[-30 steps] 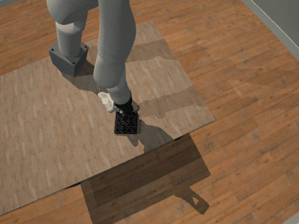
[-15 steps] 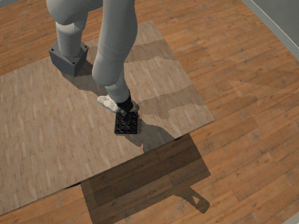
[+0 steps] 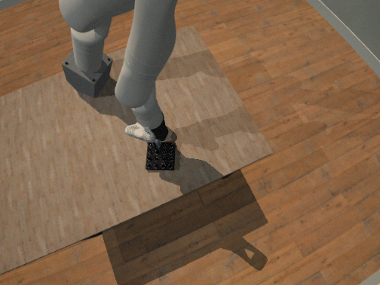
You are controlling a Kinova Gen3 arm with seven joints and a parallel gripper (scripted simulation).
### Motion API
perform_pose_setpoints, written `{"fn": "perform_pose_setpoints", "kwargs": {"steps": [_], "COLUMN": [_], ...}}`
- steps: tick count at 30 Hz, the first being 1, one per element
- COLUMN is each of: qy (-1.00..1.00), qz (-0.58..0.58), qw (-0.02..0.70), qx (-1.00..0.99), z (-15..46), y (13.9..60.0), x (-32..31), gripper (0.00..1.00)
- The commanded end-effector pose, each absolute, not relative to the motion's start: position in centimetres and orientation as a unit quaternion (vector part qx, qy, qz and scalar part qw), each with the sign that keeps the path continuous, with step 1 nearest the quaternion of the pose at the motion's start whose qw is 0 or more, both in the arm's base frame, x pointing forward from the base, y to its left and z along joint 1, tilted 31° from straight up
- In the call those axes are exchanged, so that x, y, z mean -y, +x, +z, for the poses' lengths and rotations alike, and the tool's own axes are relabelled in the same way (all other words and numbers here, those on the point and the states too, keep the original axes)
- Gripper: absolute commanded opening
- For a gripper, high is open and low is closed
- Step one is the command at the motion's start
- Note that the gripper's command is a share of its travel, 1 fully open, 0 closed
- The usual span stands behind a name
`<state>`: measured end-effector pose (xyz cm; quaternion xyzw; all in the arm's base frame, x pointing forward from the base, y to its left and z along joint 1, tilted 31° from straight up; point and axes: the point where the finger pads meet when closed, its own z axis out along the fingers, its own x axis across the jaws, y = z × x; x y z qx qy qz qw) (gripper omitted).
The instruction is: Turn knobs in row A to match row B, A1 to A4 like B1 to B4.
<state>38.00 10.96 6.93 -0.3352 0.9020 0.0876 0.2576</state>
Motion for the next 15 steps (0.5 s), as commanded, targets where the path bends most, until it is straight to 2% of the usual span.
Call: {"fn": "perform_pose_setpoints", "kwargs": {"steps": [1, 15], "qy": [-0.352, -0.415], "qz": [0.083, 0.065], "qw": [0.258, 0.264], "qx": [-0.896, -0.868], "z": [6.83, 6.83], "y": [37.83, 37.82], "x": [-11.13, -11.13], "gripper": [0.3, 0.3]}}
